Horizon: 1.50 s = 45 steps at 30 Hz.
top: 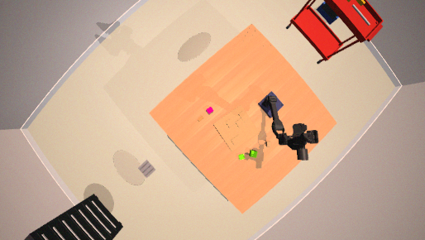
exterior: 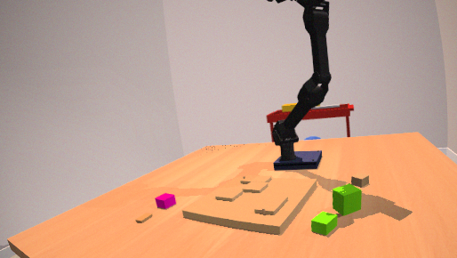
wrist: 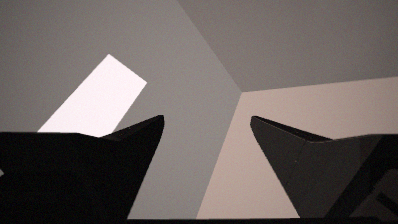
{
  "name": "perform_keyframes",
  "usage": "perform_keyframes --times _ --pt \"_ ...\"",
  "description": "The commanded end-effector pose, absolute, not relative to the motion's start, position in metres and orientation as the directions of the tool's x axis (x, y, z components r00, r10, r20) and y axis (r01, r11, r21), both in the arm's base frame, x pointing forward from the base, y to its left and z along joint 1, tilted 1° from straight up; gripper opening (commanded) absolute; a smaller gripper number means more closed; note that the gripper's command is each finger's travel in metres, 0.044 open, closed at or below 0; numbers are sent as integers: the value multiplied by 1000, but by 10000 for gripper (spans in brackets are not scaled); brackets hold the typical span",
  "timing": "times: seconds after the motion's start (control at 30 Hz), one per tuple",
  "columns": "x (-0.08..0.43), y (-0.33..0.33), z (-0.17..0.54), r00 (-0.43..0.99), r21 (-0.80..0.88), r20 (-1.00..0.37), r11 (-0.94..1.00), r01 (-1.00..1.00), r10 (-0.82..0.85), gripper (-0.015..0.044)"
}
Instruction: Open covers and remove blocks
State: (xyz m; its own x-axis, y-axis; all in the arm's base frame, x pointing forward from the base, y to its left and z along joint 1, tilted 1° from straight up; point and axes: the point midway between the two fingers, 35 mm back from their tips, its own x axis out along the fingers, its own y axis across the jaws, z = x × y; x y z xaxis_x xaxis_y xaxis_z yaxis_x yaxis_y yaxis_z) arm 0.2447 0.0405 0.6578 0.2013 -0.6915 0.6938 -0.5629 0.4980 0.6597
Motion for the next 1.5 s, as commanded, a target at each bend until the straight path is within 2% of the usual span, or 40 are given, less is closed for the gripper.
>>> perform_keyframes --times 0.0,0.47,0.97,1.47 --pt "244 40 658 201 660 694 498 -563 -692 374" --pt "200 26 665 157 671 674 510 -539 -722 6" --pt "144 2 669 102 707 641 532 -466 -761 0" --pt "91 -30 672 105 745 599 504 -436 -794 0"
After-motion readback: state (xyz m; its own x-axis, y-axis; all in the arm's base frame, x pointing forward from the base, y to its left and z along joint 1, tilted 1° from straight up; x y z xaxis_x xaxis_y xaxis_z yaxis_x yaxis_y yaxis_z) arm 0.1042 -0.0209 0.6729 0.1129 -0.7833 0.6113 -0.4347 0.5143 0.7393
